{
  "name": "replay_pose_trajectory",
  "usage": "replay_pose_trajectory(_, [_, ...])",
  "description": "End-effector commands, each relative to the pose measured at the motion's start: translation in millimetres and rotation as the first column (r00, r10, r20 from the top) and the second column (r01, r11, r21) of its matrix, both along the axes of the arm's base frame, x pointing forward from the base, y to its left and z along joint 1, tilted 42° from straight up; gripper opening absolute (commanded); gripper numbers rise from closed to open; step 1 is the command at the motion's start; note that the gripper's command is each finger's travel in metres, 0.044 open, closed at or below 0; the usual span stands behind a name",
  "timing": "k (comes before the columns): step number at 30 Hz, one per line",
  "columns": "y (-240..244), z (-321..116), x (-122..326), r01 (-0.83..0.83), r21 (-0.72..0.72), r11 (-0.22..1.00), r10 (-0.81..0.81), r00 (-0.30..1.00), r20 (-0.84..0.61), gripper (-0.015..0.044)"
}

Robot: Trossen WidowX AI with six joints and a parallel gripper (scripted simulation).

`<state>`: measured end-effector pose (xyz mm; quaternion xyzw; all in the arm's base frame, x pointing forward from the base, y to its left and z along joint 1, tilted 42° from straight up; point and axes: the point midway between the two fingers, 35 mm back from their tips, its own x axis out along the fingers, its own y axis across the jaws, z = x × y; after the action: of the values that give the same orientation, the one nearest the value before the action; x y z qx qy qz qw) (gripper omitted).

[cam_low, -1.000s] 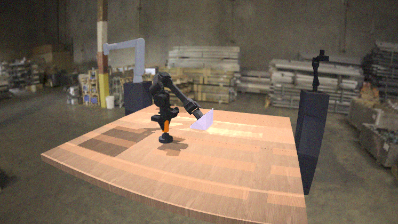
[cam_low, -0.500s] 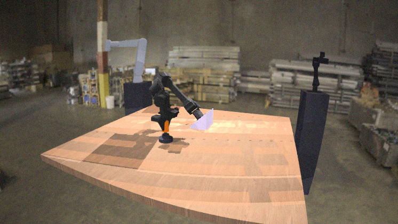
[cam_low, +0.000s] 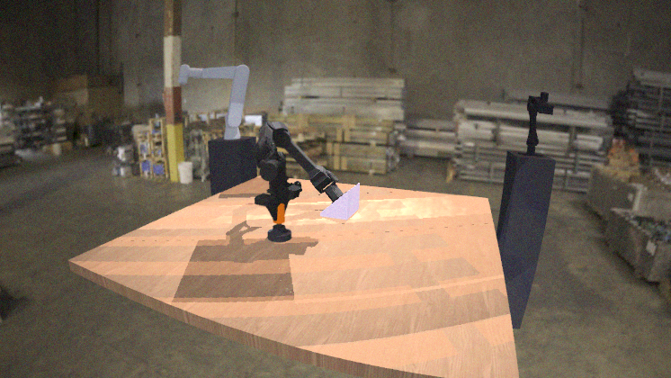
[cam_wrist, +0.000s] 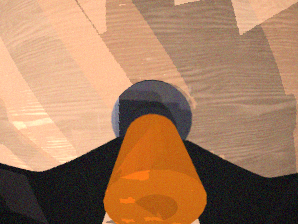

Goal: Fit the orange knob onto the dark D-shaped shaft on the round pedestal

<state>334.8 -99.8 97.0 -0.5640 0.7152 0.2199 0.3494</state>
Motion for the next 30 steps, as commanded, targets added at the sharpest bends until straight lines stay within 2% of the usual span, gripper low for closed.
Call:
replay_pose_trajectory(1, [-0.1,-0.2,-0.5,0.027,-0.005,1.000,-0.027,0.999,0.023,0.0000])
replay_pose_trajectory(30, [-0.9,-1.0,0.1,-0.011,0.000,1.000,0.011,1.000,-0.010,0.0000])
